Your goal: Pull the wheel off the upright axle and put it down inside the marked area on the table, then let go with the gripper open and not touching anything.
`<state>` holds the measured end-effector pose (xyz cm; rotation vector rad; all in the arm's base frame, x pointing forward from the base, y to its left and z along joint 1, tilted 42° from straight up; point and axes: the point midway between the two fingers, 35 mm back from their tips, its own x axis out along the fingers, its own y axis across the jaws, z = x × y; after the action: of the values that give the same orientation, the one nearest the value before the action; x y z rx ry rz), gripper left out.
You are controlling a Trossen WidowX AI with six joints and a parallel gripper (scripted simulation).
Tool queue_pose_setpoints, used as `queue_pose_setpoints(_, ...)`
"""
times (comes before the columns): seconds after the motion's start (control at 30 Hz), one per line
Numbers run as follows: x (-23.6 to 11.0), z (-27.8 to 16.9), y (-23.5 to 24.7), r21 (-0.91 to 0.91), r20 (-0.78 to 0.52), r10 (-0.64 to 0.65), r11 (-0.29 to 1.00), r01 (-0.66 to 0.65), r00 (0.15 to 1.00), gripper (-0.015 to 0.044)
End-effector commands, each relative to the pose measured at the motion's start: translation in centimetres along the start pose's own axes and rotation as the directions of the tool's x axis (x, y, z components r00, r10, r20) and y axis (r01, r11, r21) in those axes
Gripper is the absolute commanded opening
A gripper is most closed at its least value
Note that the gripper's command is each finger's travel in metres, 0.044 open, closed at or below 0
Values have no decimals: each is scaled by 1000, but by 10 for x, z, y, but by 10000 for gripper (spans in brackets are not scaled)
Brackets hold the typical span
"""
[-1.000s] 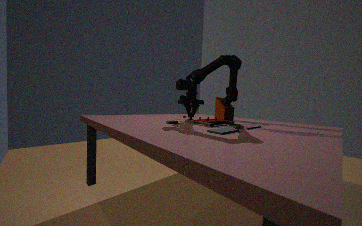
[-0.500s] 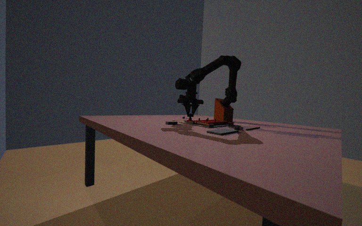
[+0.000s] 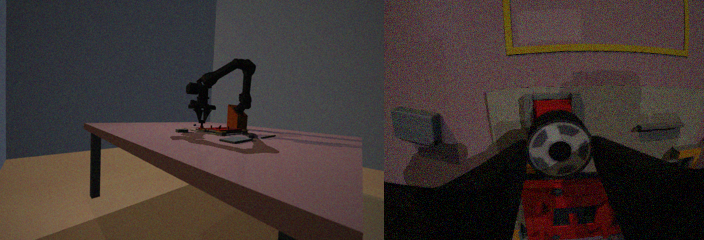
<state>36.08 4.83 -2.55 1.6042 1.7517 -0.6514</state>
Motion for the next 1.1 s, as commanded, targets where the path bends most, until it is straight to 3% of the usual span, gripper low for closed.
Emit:
queue_pose_setpoints(0.0, -3, 0, 0, -3, 2, 1, 1000, -1, 1000, 0)
queue_pose_setpoints(1.07, -14, 0, 0, -1, 1, 3, 1000, -3, 1000, 0)
